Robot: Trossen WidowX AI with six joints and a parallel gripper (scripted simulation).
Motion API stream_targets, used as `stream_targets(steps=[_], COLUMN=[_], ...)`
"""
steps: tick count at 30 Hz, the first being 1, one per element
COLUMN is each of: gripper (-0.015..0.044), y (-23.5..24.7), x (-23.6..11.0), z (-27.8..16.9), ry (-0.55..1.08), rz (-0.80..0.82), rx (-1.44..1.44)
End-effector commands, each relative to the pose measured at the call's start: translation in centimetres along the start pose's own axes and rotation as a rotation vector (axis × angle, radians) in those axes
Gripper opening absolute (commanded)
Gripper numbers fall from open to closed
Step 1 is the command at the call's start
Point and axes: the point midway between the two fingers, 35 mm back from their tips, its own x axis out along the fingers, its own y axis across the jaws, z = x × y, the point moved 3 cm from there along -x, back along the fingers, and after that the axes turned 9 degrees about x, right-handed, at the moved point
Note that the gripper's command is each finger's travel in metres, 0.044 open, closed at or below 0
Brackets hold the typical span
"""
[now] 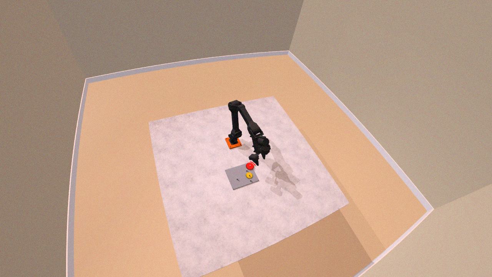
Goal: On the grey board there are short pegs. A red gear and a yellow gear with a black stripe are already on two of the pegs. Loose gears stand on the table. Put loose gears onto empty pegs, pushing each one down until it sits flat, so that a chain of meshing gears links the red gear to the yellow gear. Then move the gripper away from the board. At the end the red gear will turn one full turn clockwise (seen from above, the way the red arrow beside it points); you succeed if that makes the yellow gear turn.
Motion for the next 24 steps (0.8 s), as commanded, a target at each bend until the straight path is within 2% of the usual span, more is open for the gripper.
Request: stream_targets(steps=[1, 3, 5, 12, 24], gripper=[0.044, 0.044, 0.044, 0.044, 0.044], y=[2.9, 4.1, 4.5, 4.9, 5.2], x=[1.2, 1.0, 0.9, 0.7, 2.4], z=[-3.6, -5.4, -6.0, -6.2, -7.4], ry=[0.347, 0.513, 0.572, 0.572, 0.572], rz=[0.143, 0.216, 0.243, 0.243, 0.244], rx=[-0.19, -0.276, -0.307, -0.307, -0.306])
